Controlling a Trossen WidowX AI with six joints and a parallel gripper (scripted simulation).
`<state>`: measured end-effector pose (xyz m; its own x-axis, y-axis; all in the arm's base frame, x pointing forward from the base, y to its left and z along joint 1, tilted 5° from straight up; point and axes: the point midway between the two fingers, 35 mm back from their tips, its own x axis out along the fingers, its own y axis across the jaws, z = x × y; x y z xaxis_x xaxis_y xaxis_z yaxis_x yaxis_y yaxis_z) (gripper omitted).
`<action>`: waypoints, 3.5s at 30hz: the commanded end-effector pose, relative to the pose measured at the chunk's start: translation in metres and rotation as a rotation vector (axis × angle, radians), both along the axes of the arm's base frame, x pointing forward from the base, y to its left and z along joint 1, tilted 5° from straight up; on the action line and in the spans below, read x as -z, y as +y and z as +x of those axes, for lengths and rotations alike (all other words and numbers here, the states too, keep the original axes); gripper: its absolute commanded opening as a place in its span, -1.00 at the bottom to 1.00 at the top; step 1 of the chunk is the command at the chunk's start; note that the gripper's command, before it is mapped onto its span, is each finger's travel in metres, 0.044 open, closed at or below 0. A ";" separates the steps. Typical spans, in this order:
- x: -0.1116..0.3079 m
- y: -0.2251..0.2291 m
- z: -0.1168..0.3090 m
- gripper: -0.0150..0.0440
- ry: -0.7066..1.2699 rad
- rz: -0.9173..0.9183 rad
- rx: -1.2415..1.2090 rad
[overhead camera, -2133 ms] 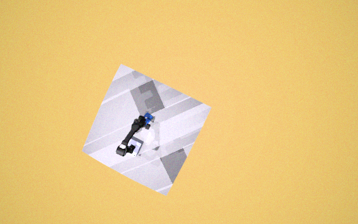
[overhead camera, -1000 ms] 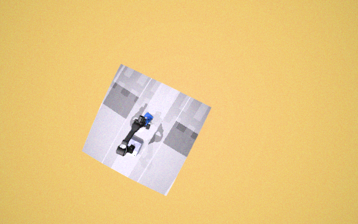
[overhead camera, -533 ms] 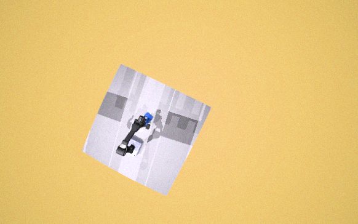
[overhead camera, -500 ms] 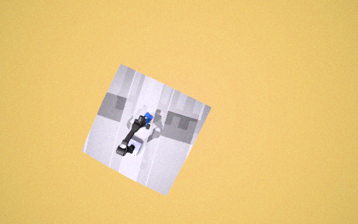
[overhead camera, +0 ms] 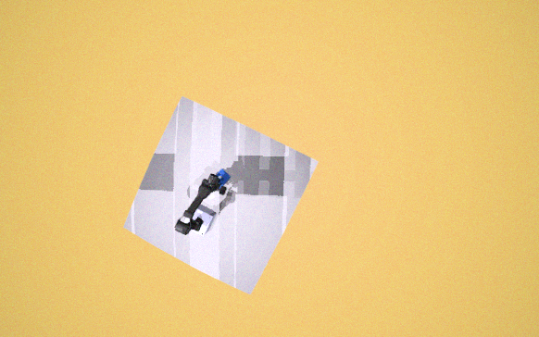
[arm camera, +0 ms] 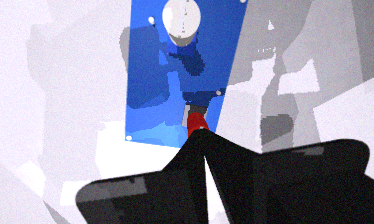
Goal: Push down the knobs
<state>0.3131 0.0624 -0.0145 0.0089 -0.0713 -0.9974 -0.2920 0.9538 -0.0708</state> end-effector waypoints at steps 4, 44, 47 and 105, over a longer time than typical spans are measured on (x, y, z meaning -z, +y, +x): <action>0.012 -0.001 0.001 -0.49 0.005 0.002 -0.001; 0.013 -0.001 0.001 -0.49 0.005 0.002 -0.001; 0.014 -0.001 0.001 -0.49 0.005 0.002 -0.001; -0.070 0.027 0.072 -0.49 -0.003 0.005 -0.002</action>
<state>0.3737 0.0818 0.0448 0.0259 -0.0712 -0.9971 -0.3068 0.9488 -0.0757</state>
